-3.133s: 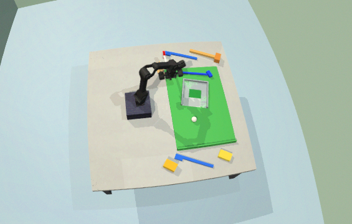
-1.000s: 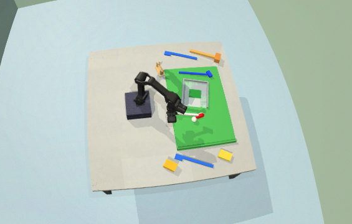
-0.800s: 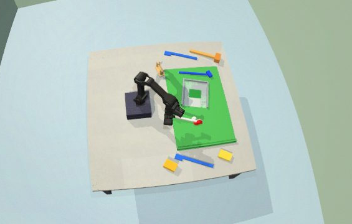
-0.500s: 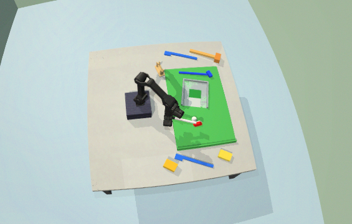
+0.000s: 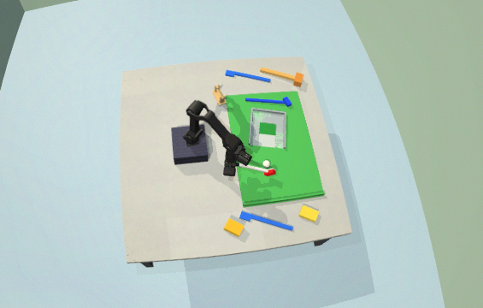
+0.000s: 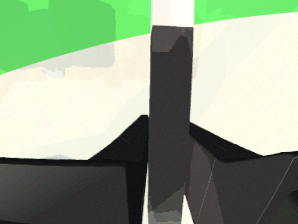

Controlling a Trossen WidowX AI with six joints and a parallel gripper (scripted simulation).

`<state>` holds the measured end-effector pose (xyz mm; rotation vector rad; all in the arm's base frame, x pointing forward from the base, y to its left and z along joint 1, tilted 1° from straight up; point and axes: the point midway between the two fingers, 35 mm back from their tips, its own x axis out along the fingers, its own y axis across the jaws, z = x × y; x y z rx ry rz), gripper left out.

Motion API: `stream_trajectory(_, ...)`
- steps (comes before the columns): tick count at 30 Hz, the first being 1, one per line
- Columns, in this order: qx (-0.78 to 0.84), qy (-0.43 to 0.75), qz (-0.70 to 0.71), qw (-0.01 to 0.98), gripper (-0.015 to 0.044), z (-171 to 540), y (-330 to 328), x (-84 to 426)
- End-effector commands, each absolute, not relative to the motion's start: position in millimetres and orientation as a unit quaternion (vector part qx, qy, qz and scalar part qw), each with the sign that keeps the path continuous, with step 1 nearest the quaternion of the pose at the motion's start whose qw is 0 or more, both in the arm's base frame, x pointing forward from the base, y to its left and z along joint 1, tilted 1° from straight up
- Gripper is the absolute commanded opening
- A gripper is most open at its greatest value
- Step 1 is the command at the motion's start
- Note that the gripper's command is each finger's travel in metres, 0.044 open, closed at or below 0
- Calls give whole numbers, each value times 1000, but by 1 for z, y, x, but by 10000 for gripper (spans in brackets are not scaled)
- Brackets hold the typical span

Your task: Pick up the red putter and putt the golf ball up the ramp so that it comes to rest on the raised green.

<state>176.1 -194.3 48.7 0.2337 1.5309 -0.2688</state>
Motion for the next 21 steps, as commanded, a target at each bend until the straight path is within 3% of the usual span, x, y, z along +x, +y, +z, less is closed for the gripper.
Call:
stream_trajectory(1,106,688,-122,707,0,43,-195,176)
stream_trajectory(21,106,689,-121,706,0,31,-195,176)
